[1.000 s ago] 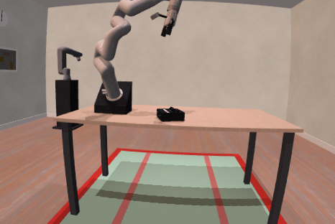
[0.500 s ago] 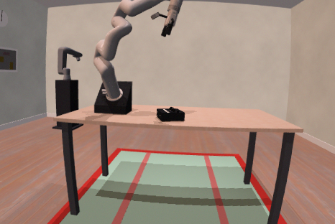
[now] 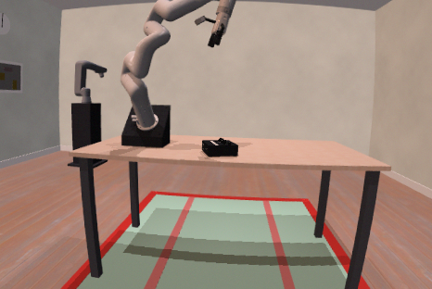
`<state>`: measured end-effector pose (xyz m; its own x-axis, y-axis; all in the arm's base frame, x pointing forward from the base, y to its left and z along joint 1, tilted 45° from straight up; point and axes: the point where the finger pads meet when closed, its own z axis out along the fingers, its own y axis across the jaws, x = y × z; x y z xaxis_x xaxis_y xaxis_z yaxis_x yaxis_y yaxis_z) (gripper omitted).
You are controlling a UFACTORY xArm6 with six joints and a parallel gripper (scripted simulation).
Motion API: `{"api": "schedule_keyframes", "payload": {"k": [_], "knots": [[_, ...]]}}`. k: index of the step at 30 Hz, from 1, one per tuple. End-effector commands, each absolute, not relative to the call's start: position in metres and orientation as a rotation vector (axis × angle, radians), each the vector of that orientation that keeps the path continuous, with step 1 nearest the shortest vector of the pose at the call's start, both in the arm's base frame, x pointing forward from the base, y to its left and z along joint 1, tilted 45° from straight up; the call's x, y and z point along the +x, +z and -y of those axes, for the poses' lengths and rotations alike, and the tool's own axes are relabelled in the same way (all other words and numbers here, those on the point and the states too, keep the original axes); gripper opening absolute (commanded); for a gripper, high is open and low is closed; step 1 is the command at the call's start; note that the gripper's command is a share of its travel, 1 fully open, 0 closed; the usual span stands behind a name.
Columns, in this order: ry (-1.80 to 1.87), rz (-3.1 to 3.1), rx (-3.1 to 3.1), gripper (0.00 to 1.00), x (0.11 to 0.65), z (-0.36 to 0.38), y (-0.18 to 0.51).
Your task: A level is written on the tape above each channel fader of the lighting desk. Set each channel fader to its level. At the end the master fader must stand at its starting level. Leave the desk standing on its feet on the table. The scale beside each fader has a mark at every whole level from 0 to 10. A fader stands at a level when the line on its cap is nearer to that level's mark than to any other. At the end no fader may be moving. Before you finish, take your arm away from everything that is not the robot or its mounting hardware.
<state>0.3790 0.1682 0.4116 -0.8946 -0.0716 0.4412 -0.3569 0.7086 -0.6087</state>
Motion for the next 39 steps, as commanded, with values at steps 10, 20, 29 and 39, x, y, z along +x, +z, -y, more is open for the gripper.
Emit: {"api": "schedule_keyframes", "payload": {"k": [10,20,29,39], "knots": [[1.016,2.532,0.334,1.00,0.379,-0.169,0.412],[1.016,2.532,0.334,1.00,0.379,-0.169,0.412],[1.004,2.511,0.403,1.00,0.385,-0.164,0.408],[0.935,2.371,0.763,1.00,0.412,-0.138,0.383]]}}
